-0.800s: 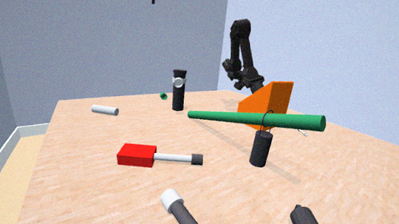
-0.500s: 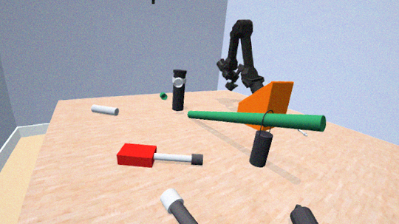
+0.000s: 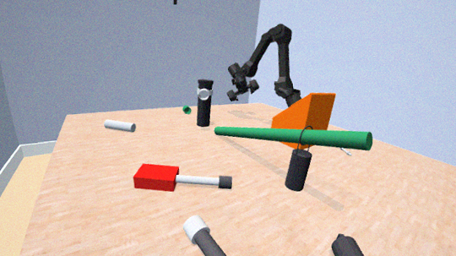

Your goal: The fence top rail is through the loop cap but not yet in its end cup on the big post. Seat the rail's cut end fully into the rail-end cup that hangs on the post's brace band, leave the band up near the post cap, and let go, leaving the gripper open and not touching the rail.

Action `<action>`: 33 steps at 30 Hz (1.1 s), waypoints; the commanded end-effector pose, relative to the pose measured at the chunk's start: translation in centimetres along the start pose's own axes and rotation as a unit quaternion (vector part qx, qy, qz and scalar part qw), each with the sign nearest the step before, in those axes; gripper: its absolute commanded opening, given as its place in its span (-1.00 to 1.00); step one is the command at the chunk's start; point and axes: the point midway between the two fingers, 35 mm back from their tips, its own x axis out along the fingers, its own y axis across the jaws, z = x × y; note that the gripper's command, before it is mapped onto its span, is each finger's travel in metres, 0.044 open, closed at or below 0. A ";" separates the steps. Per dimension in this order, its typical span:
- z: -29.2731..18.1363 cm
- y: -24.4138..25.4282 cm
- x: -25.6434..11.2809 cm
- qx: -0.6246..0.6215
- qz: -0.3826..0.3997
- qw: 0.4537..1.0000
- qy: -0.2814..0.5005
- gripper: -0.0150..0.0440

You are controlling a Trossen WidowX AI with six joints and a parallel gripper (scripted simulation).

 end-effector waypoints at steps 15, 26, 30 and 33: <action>4.4 17.1 -18.3 0.137 0.403 0.903 0.057 1.00; 4.9 18.4 -34.5 0.146 0.615 0.762 0.140 1.00; 3.7 17.8 -38.7 0.117 0.655 0.728 0.166 1.00; 2.4 17.3 -41.0 0.090 0.672 0.713 0.179 1.00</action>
